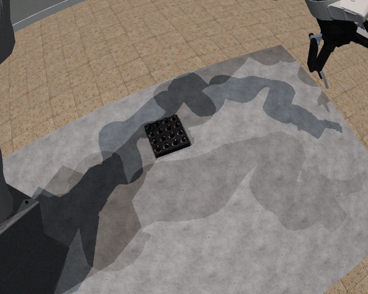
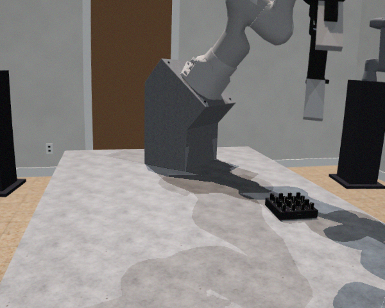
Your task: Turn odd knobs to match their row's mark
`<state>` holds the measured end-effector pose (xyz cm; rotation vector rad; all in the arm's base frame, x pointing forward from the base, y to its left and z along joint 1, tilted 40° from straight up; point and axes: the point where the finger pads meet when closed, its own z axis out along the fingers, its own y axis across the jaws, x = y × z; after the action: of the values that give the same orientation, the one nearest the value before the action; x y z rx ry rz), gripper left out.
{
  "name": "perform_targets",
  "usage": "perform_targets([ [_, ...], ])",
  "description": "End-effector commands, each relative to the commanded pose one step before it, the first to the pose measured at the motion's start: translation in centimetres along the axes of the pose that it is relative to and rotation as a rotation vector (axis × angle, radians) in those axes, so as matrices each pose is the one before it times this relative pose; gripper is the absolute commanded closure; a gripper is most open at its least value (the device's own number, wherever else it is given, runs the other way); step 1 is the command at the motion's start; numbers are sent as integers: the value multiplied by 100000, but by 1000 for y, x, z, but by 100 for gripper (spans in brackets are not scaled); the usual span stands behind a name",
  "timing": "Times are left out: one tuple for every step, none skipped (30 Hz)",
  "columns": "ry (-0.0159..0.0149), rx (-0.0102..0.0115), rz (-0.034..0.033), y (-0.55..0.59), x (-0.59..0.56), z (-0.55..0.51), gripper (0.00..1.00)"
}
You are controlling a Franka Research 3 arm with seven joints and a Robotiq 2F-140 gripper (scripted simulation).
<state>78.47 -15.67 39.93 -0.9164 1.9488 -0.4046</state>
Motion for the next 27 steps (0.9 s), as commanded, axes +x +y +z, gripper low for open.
perform_targets([
  [-1385, 2568, -15388, 355, -391, -760, 0],
  [-100, 95, -1446, 91, -163, -145, 0],
  [-102, 93, -1477, 94, -165, -147, 0],
  [-103, 89, -1473, 95, -163, -145, 0],
  [-105, 85, -1483, 97, -163, -145, 0],
  [-108, 82, -1509, 100, -164, -146, 0],
  [-109, 77, -1511, 102, -163, -145, 0],
  [-111, 72, -1516, 104, -163, -143, 0],
  [-111, 67, -1500, 105, -160, -140, 0],
  [-111, 61, -1481, 106, -157, -137, 0],
  [-111, 55, -1463, 107, -154, -133, 0],
  [-112, 49, -1446, 108, -152, -130, 0],
  [-113, 44, -1433, 110, -150, -127, 0],
  [-113, 38, -1409, 110, -147, -123, 0],
  [-114, 32, -1392, 111, -145, -119, 0],
  [0, 0, 0, 0, 0, 0, 0],
  [0, 0, 0, 0, 0, 0, 0],
  [-325, 62, -3842, 325, -395, -319, 0],
  [-110, 12, -1245, 108, -130, -100, 0],
  [-114, 7, -1263, 112, -132, -99, 0],
  [-117, 3, -1276, 116, -133, -98, 0],
  [-120, -2, -1282, 119, -134, -97, 0],
  [-123, -7, -1283, 121, -135, -95, 0],
  [-126, -11, -1279, 124, -135, -92, 0],
  [-128, -16, -1272, 126, -135, -90, 0],
  [-130, -21, -1264, 128, -135, -87, 0],
  [-133, -25, -1254, 129, -135, -84, 0],
])
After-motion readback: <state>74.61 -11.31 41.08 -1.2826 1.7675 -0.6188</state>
